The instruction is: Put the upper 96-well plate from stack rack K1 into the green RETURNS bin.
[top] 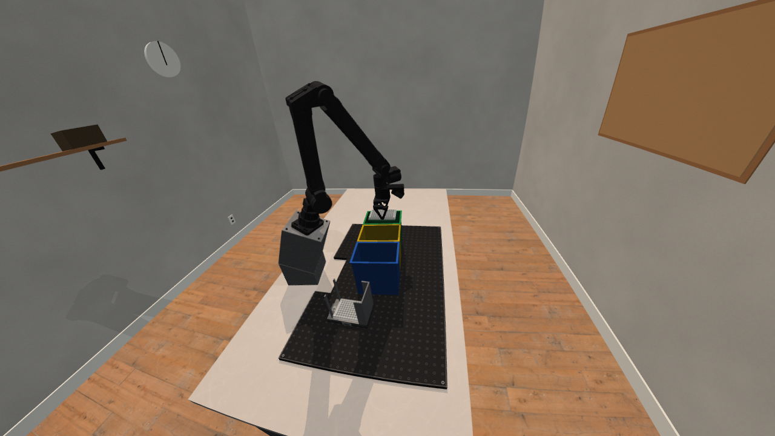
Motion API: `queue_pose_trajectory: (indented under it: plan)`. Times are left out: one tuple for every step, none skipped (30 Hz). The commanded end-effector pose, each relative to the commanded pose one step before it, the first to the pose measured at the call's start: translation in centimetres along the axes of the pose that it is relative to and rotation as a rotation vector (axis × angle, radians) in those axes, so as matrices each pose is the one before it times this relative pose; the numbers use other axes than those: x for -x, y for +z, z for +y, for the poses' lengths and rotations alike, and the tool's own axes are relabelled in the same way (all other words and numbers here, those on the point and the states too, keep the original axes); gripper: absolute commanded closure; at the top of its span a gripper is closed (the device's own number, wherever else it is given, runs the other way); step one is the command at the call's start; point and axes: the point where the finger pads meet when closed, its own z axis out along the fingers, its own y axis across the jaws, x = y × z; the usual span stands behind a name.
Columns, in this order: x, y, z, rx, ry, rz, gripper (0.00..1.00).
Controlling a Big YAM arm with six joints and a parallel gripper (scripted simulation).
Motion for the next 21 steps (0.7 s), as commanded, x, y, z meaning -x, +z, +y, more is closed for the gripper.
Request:
queue_pose_trajectory:
  plan:
    - [0.809, -0.396, 0.705, 0.01422, -0.00347, -0.01441, 1.00]
    - [0.000, 0.000, 0.003, 0.00000, 0.00000, 0.00000, 1.00]
    - [-0.340, 0.361, 0.406, 0.00129, -0.02305, 0.00683, 1.00]
    - [0.327, -0.364, -0.407, -0.00128, 0.02305, -0.00683, 1.00]
    - [0.000, 0.000, 0.002, 0.00000, 0.00000, 0.00000, 1.00]
    - [0.000, 0.000, 0.003, 0.00000, 0.00000, 0.00000, 1.00]
    - [0.000, 0.000, 0.002, 0.00000, 0.00000, 0.00000, 1.00]
    - [0.000, 0.000, 0.000, 0.00000, 0.00000, 0.00000, 1.00]
    - [0.000, 0.000, 0.000, 0.00000, 0.00000, 0.00000, 1.00]
    - [0.000, 0.000, 0.003, 0.00000, 0.00000, 0.00000, 1.00]
    - [-0.263, 0.325, 0.451, 0.00206, -0.02267, 0.00558, 1.00]
    - [0.250, -0.327, -0.451, -0.00205, 0.02268, -0.00558, 1.00]
    - [0.000, 0.000, 0.002, 0.00000, 0.00000, 0.00000, 1.00]
    - [0.000, 0.000, 0.002, 0.00000, 0.00000, 0.00000, 1.00]
    - [0.000, 0.000, 0.002, 0.00000, 0.00000, 0.00000, 1.00]
    - [-0.201, 0.298, 0.483, 0.00263, -0.02228, 0.00461, 1.00]
    - [0.189, -0.300, -0.482, -0.00263, 0.02228, -0.00461, 1.00]
    - [0.001, 0.000, 0.002, 0.00000, 0.00000, 0.00000, 1.00]
    - [0.000, 0.000, 0.002, 0.00000, 0.00000, 0.00000, 1.00]
    - [0.000, 0.000, 0.002, 0.00000, 0.00000, 0.00000, 1.00]
    - [0.000, 0.000, 0.002, 0.00000, 0.00000, 0.00000, 1.00]
